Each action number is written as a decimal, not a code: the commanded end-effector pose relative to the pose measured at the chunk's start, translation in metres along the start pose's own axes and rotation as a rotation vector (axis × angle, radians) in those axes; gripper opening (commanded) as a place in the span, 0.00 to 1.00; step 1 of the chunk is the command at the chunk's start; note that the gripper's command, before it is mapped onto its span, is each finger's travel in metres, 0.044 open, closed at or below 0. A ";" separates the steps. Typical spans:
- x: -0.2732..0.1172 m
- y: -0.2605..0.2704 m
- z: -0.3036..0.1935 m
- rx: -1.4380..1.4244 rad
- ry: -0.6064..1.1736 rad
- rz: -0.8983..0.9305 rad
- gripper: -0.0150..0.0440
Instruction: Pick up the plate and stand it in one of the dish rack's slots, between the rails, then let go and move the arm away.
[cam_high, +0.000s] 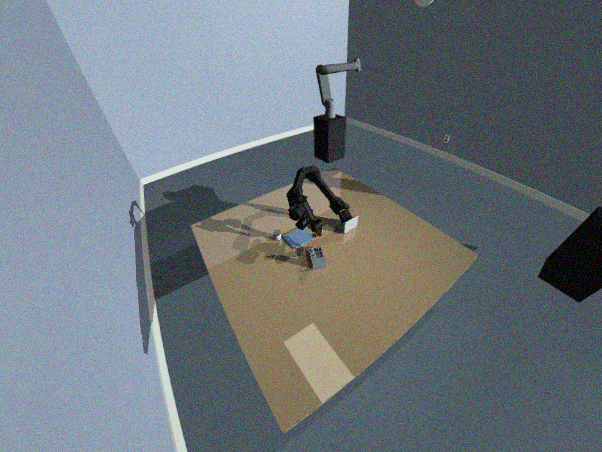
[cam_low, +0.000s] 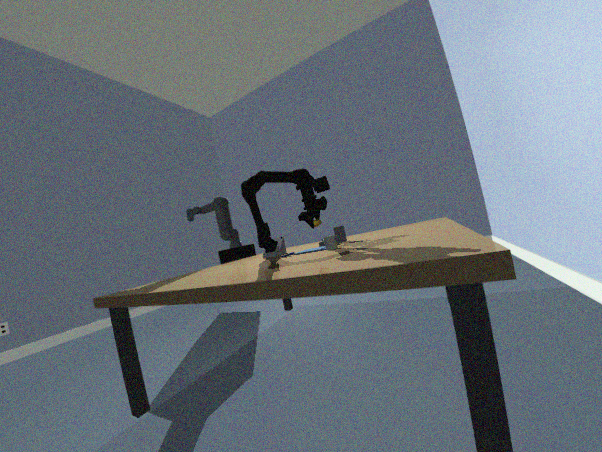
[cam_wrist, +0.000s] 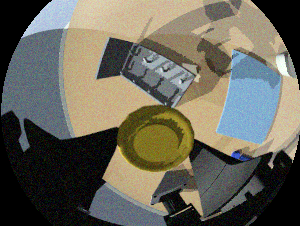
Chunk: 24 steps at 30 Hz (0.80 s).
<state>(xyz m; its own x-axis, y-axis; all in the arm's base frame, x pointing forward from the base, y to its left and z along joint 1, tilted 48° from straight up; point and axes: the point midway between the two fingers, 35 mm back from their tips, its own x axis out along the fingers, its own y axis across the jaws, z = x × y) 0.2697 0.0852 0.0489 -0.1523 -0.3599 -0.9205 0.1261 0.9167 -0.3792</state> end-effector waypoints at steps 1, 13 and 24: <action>0.009 -0.002 0.000 -0.080 0.025 0.074 0.25; 0.029 -0.007 0.003 -0.297 0.021 0.286 0.25; 0.043 -0.012 0.006 -0.489 -0.071 0.469 0.25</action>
<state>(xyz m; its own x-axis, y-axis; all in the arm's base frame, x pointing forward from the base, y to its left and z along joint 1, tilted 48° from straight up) 0.2688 0.0601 0.0165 -0.1404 0.0435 -0.9891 -0.2417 0.9673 0.0769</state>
